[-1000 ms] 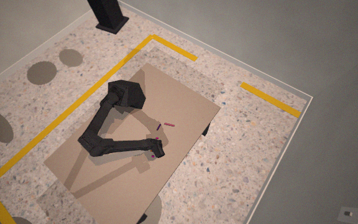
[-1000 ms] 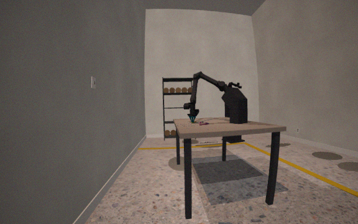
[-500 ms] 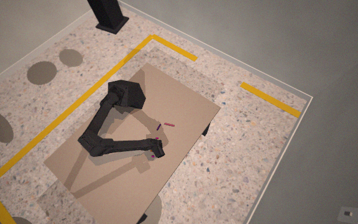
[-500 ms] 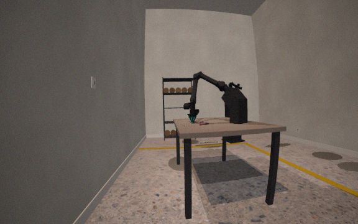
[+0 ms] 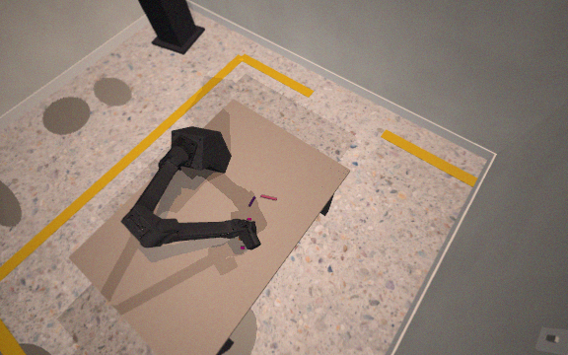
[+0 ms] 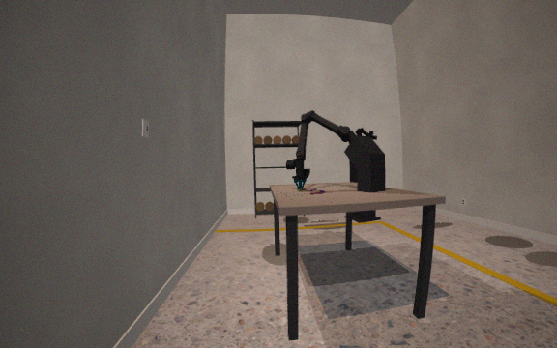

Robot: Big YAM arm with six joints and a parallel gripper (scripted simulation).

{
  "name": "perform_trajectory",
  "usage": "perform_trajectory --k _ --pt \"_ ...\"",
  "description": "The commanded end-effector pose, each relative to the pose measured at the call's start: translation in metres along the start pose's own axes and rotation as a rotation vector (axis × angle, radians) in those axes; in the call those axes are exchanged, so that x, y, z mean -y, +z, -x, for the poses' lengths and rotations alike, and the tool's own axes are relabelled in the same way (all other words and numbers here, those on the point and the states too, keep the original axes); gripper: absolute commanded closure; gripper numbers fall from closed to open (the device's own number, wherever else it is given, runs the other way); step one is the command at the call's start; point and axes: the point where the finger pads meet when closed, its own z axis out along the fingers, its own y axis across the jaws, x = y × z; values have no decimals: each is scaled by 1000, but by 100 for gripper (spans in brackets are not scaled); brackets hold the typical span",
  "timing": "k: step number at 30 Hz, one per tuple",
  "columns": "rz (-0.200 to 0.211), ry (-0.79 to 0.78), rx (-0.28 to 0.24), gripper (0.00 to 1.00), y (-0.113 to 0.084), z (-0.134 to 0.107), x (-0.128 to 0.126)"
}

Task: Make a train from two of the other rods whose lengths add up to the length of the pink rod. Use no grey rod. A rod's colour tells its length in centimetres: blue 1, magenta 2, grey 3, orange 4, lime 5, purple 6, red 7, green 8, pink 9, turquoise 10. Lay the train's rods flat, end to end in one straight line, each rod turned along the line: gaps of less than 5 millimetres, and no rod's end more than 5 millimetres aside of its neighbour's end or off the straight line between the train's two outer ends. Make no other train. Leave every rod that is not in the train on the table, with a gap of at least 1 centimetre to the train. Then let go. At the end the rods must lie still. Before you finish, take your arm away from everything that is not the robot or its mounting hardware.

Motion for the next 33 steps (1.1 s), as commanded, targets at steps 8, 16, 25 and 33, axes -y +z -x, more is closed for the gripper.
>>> perform_trajectory --k 8,16,25,33 --pt "21 3 -20 76 -67 -9 -6" --pt "22 4 -21 76 -91 -8 -6" --pt "15 -1 -18 0 -91 -12 -4" --pt "15 -1 -19 0 -91 -12 -4"
